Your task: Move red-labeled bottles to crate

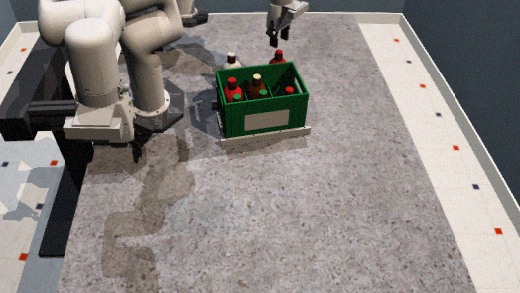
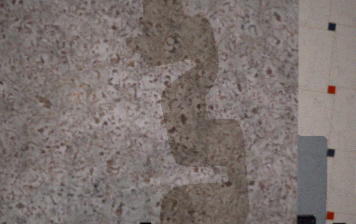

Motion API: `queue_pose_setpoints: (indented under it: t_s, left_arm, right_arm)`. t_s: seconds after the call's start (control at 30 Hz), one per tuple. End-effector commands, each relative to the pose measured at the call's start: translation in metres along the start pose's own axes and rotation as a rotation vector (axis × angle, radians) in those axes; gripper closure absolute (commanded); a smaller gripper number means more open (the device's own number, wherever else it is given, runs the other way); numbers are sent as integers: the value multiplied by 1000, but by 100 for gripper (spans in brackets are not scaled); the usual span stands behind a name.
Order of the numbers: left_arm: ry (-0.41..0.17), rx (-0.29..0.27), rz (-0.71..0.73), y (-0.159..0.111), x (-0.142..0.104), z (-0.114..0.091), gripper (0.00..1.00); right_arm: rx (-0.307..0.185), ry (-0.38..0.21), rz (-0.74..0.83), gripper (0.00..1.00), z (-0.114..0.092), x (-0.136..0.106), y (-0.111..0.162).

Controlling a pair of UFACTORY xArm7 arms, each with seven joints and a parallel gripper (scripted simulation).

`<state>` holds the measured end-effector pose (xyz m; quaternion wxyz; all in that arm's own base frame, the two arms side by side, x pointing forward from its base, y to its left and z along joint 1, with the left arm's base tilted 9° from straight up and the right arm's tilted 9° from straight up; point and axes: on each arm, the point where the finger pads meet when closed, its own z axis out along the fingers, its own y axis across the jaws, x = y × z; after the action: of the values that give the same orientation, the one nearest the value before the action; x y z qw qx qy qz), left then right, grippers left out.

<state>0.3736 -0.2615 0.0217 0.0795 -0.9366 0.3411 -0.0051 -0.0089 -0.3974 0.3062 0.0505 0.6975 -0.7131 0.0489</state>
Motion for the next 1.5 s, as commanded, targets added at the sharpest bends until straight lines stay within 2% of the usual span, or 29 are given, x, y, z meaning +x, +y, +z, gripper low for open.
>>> queue_pose_setpoints:
  t_s: [0.0, 0.57, 1.47]
  left_arm:
    - [4, 0, 0, 0, 1, 3, 34]
    - [4, 0, 0, 0, 1, 15, 34]
    - [4, 0, 0, 0, 1, 16, 34]
  right_arm:
    - [1, 4, 0, 0, -1, 1, 0]
    - [1, 4, 0, 0, -1, 1, 0]
    - [1, 4, 0, 0, -1, 1, 0]
